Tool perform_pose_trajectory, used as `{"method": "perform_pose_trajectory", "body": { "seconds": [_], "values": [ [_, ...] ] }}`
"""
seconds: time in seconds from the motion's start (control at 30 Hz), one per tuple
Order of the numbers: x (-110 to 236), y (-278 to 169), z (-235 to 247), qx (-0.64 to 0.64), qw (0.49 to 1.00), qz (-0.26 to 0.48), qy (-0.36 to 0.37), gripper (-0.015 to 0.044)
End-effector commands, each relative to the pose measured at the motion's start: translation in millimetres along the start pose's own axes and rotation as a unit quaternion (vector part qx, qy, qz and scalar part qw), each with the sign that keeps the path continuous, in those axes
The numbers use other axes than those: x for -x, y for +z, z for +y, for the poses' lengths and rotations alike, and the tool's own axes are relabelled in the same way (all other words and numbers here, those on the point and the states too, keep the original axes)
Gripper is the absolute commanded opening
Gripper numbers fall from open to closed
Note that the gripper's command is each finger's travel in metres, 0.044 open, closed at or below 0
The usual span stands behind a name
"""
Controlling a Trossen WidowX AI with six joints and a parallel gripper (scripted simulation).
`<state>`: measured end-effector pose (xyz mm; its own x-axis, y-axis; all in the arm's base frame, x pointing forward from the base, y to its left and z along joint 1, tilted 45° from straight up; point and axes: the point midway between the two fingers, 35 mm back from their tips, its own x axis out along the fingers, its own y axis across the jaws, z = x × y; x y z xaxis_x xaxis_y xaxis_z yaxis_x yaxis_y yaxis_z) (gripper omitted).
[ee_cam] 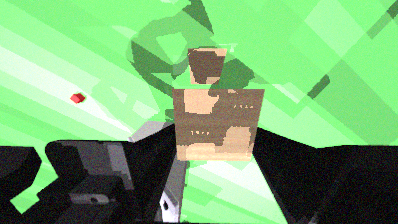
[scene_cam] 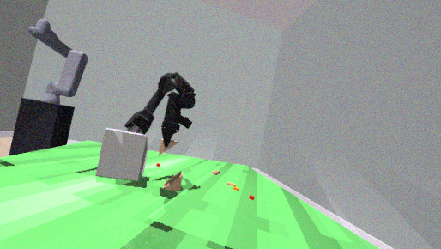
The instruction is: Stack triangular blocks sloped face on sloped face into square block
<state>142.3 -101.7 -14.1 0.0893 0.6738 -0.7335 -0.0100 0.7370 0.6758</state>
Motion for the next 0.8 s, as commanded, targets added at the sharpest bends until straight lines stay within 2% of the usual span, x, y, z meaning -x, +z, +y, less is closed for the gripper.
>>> {"method": "perform_pose_trajectory", "body": {
  "seconds": [0.0,0.77],
  "values": [
    [0,-11,-2,0.002,1.000,-0.001,0.008,0.0000],
    [-75,24,0,0.004,1.000,-0.002,0.009,0.0000]
  ]
}}
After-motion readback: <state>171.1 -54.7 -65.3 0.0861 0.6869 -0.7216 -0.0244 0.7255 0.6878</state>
